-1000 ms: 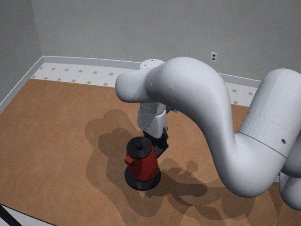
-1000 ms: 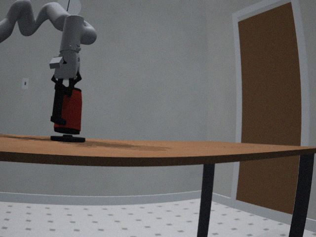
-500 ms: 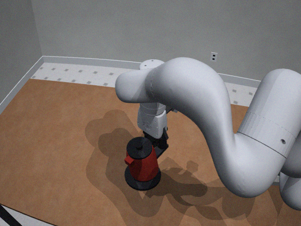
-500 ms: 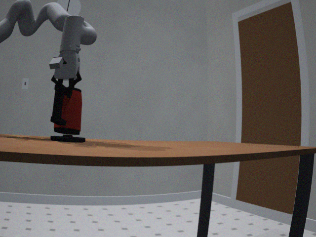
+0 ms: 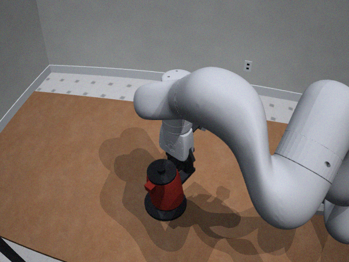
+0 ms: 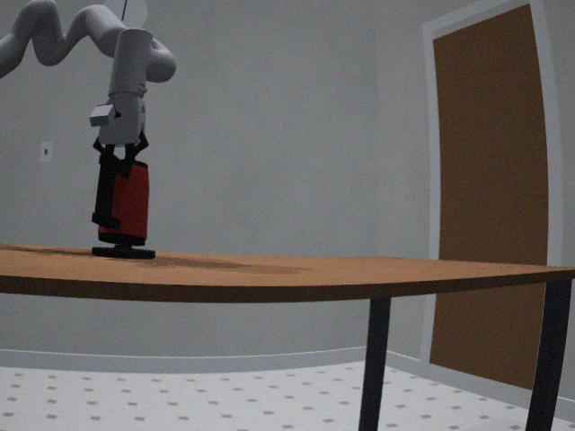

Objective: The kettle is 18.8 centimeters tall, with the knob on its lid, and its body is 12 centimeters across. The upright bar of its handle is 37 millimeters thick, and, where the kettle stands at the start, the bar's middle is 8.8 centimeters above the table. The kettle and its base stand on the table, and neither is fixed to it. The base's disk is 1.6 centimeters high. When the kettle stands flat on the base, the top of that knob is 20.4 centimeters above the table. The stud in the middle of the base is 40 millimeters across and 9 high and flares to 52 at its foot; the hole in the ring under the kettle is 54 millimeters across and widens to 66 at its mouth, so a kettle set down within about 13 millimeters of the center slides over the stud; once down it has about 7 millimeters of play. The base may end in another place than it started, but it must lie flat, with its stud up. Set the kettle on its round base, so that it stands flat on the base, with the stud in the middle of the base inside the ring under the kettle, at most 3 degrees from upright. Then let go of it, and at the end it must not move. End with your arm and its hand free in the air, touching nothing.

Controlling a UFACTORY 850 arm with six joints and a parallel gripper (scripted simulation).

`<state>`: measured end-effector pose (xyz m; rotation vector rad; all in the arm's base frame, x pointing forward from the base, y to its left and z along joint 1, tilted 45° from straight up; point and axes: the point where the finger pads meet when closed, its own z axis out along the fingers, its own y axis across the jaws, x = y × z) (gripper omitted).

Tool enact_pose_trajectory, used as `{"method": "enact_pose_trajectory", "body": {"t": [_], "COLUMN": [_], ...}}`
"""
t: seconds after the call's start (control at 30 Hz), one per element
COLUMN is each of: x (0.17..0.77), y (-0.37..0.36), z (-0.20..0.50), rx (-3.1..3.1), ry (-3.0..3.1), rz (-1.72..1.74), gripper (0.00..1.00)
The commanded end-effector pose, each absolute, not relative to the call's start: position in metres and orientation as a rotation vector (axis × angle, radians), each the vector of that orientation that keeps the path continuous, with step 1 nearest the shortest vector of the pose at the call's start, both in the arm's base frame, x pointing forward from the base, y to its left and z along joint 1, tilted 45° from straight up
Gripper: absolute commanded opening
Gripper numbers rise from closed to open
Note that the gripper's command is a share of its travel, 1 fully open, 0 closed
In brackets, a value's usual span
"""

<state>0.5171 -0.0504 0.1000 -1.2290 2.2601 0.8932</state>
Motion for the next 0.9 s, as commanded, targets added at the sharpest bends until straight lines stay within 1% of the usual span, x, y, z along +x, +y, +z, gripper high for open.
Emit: {"method": "enact_pose_trajectory", "body": {"t": [0.0, 0.87], "x": [0.5178, 0.5179], "y": [-0.051, -0.0488], "z": [0.1005, 0.0982], "rx": [-1.229, -1.229], "ry": [2.26, 2.26], "rz": [0.891, 0.891], "gripper": [0.0, 0.0]}}
